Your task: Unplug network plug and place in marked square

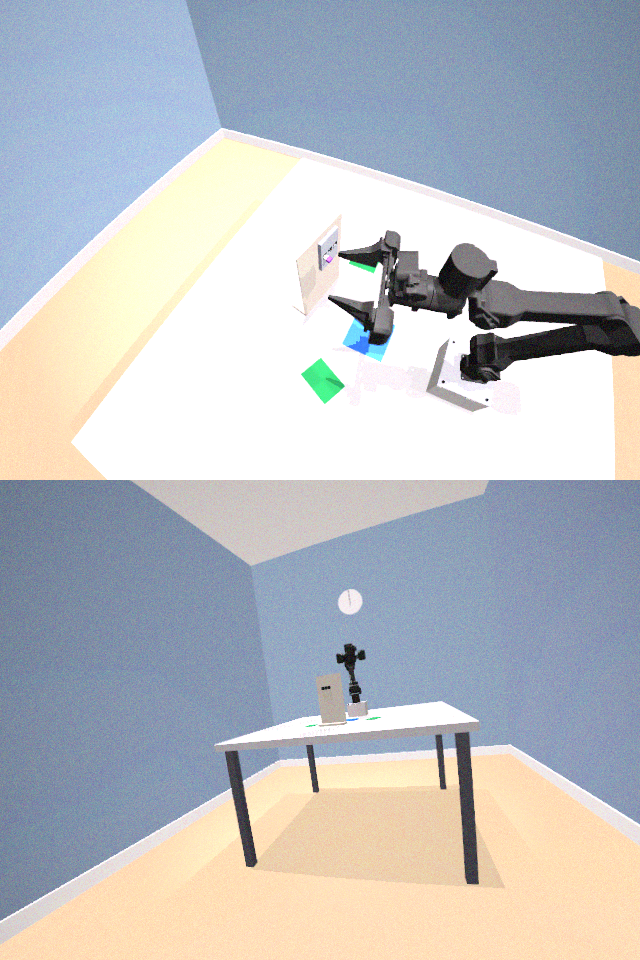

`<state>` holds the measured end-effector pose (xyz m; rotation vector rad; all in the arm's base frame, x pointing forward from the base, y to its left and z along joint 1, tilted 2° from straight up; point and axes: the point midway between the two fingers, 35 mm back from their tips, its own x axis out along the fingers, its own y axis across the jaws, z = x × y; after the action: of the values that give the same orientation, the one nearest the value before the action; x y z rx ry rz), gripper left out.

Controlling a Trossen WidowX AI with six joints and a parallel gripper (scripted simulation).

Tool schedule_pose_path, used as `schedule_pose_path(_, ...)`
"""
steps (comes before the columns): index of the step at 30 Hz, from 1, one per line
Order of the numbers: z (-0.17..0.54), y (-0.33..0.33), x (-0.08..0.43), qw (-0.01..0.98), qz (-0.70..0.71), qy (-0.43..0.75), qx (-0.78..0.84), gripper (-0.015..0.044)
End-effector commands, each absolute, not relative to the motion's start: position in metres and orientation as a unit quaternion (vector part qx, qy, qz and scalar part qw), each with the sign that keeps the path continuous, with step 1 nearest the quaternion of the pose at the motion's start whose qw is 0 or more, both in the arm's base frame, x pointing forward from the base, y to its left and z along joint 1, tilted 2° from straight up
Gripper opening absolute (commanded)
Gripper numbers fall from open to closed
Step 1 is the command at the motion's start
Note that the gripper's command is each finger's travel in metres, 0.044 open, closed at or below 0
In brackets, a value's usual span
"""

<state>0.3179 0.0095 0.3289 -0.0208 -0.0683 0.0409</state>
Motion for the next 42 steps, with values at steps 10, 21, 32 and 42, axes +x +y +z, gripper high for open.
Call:
schedule_pose_path(10, 0.288, -0.017, 0.333, 0.991, 0.012, -0.029, 0.133, 0.0156)
schedule_pose_path(21, 0.236, -0.052, 0.333, 0.949, 0.0, -0.027, 0.315, 0.0156)
schedule_pose_path(32, 0.188, -0.081, 0.313, 0.872, -0.013, -0.029, 0.488, 0.0156)
schedule_pose_path(42, 0.153, -0.096, 0.282, 0.774, -0.023, -0.036, 0.632, 0.0156)
